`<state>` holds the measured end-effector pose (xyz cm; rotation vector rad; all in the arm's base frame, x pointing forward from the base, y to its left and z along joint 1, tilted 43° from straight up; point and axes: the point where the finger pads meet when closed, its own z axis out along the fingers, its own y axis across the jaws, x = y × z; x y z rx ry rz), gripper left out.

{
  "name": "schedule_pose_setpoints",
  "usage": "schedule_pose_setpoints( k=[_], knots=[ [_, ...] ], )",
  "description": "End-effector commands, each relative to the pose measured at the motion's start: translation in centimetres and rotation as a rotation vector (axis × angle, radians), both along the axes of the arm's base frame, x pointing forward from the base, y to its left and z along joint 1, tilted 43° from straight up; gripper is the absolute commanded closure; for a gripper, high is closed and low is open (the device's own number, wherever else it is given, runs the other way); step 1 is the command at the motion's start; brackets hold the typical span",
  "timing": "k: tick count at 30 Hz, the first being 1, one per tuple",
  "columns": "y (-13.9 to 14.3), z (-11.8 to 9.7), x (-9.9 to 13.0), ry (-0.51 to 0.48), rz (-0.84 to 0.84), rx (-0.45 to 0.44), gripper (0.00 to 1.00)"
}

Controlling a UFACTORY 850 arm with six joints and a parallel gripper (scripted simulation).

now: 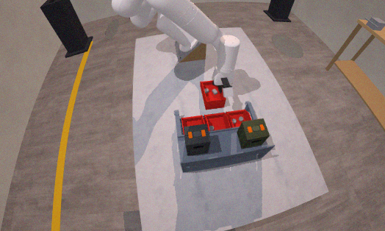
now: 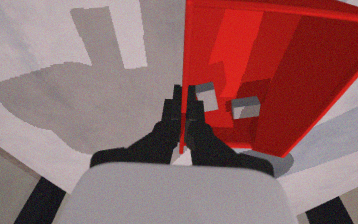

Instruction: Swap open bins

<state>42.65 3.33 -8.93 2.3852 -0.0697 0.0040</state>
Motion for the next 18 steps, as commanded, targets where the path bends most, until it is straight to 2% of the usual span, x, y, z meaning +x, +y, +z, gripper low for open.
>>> schedule_pose_setpoints(
  k=[1, 6, 7, 18],
  knots=[
    [0.06, 0.03, 0.07, -0.001, 0.001, 0.001, 1.0],
    [0.06, 0.03, 0.07, -0.001, 0.001, 0.001, 1.0],
    [0.06, 0.03, 0.07, -0.001, 0.001, 0.001, 0.74],
    [0.06, 0.03, 0.07, -0.001, 0.001, 0.001, 0.74]
  ],
)
